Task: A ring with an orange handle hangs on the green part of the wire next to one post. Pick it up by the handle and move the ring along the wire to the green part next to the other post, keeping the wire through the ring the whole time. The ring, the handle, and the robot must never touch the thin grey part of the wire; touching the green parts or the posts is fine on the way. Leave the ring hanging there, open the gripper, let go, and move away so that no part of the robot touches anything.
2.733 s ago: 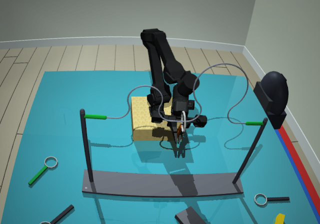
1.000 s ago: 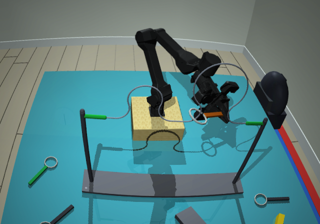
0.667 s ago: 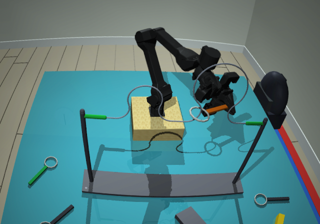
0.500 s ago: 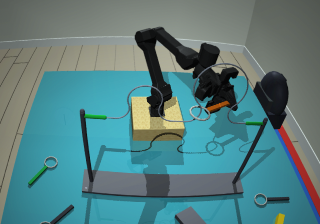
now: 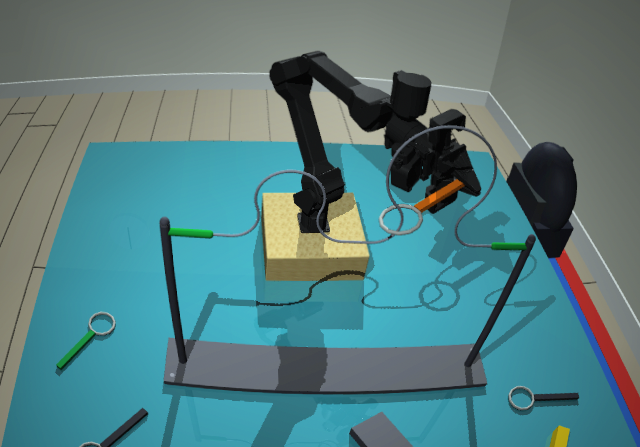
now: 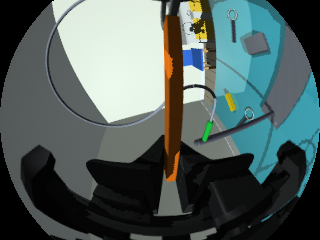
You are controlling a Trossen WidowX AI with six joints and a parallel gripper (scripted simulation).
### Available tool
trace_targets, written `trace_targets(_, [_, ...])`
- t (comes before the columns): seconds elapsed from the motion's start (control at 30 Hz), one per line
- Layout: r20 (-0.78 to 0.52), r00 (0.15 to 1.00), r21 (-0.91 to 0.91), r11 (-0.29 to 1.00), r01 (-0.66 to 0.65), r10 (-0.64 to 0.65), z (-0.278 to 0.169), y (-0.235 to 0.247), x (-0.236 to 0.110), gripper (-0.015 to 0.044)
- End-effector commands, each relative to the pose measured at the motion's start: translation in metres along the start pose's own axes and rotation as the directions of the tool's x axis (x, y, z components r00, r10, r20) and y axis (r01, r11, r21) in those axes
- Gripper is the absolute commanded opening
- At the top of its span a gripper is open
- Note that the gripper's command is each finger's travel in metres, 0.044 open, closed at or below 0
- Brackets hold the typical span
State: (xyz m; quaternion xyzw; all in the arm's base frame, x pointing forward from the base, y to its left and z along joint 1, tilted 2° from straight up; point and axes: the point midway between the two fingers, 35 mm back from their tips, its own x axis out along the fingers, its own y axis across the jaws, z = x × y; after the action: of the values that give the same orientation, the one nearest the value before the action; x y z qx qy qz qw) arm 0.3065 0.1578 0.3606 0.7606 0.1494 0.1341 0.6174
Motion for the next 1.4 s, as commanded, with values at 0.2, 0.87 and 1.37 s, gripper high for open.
trace_targets(0.2, [-0.018,0.996,0.153,0.984,-0.089,0.093,0.001,0.031,-0.006,-0.0150])
trace_targets(0.87, [-0.018,0.983,0.308,0.937,-0.167,0.181,0.012,0.067,-0.017,-0.0150])
trace_targets(1.37, [-0.021,0.991,0.217,0.968,-0.122,0.129,0.014,0.069,-0.017,-0.0150])
